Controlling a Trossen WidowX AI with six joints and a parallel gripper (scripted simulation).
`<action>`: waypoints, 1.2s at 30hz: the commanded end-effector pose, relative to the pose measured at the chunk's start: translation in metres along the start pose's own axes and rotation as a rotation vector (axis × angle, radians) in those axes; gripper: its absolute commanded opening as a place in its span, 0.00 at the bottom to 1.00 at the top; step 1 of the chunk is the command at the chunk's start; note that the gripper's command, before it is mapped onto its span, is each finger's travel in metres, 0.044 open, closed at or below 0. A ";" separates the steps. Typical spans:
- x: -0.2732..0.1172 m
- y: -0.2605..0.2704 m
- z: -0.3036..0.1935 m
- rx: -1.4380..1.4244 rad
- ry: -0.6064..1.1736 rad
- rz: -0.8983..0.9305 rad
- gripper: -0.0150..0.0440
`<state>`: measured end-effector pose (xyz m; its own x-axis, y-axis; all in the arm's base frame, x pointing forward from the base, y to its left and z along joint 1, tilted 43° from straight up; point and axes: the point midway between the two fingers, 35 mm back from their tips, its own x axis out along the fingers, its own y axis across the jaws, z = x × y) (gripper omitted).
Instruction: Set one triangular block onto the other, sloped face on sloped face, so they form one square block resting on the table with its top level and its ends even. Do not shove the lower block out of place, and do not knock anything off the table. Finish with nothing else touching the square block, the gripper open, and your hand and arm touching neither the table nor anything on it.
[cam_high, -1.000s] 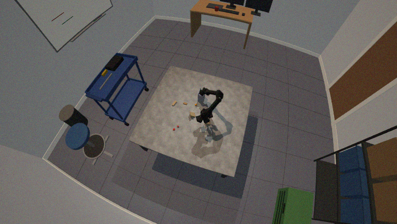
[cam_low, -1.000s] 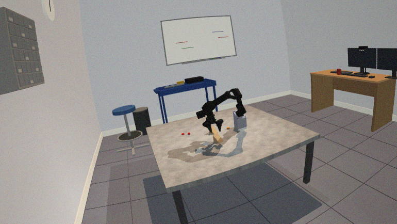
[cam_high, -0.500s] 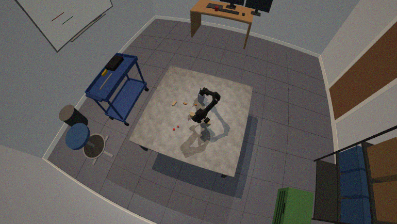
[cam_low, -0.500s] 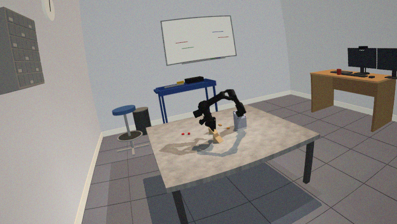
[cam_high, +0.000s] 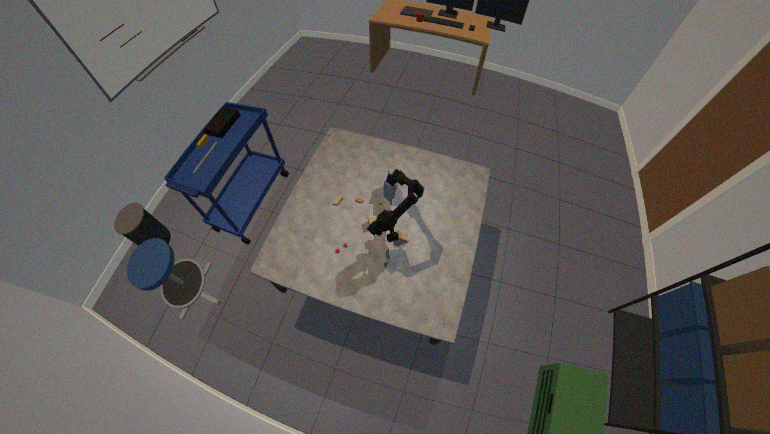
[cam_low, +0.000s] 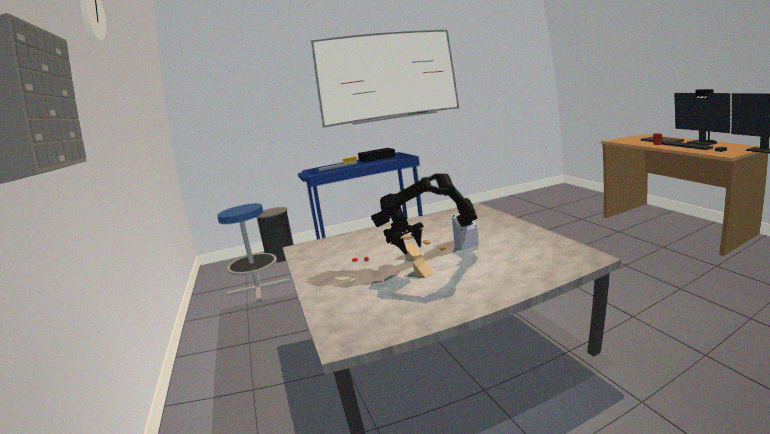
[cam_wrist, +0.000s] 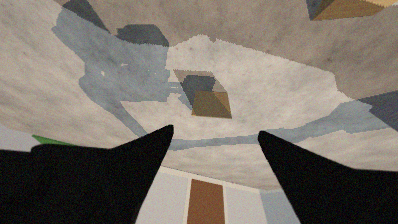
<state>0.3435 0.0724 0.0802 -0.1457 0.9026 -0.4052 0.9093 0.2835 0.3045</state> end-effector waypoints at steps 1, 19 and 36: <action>-0.001 0.002 0.000 0.022 0.005 0.007 1.00; 0.027 0.004 0.003 0.024 -0.008 0.006 1.00; 0.055 0.005 0.004 0.024 -0.010 0.008 1.00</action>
<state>0.3430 0.1163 0.0576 -0.1349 0.8988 -0.4170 0.9172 0.2725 0.2906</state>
